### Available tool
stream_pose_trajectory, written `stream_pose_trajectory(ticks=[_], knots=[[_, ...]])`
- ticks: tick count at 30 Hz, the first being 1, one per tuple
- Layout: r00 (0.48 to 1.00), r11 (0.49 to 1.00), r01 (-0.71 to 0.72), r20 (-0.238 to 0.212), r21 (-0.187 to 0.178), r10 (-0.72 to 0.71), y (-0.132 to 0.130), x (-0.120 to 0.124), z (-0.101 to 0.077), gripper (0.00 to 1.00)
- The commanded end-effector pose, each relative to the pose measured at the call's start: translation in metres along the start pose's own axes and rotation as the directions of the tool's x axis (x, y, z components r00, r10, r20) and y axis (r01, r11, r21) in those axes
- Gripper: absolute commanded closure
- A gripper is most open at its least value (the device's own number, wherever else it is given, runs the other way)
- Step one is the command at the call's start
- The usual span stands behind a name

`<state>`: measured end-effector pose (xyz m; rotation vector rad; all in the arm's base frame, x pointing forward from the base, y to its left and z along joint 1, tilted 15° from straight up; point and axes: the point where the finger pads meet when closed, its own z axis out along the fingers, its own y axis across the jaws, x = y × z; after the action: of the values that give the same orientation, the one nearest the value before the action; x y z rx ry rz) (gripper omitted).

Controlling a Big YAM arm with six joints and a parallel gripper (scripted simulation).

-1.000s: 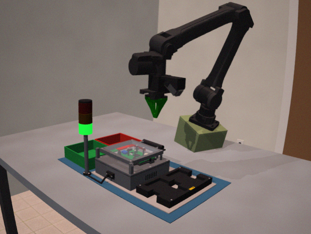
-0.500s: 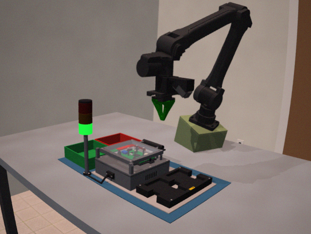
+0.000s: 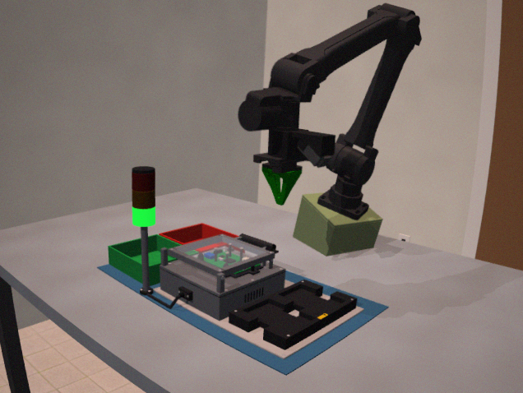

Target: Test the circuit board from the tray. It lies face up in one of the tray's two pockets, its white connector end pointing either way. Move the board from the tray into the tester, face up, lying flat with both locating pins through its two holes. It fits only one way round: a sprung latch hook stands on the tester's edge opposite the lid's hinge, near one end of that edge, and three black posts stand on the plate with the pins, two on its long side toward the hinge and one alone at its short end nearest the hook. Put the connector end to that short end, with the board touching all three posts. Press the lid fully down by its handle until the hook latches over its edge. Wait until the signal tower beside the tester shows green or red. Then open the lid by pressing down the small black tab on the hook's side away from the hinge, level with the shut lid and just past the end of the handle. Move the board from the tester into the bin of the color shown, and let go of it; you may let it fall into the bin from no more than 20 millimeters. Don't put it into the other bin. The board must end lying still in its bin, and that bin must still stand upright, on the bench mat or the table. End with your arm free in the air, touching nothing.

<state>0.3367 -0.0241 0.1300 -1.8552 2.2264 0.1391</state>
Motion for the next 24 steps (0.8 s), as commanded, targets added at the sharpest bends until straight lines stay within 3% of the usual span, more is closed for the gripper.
stream_pose_trajectory(ticks=[1,5,7,18,20,21,24], knots=[[1.000,0.997,-0.005,0.000,0.078,0.005,-0.032,-0.004,-0.022,1.00],[1.000,0.997,0.006,0.001,0.072,-0.006,-0.031,-0.008,-0.016,1.00],[1.000,1.000,-0.006,0.000,0.018,0.006,-0.009,-0.004,0.008,1.00],[1.000,1.000,-0.006,0.000,0.017,0.006,-0.009,-0.004,0.057,1.00],[1.000,1.000,-0.006,0.000,0.017,0.006,-0.009,-0.004,0.057,1.00],[1.000,0.999,-0.011,0.001,0.051,0.011,-0.012,-0.002,0.049,1.00],[1.000,1.000,-0.006,0.001,0.017,0.006,-0.009,-0.004,0.066,1.00]])
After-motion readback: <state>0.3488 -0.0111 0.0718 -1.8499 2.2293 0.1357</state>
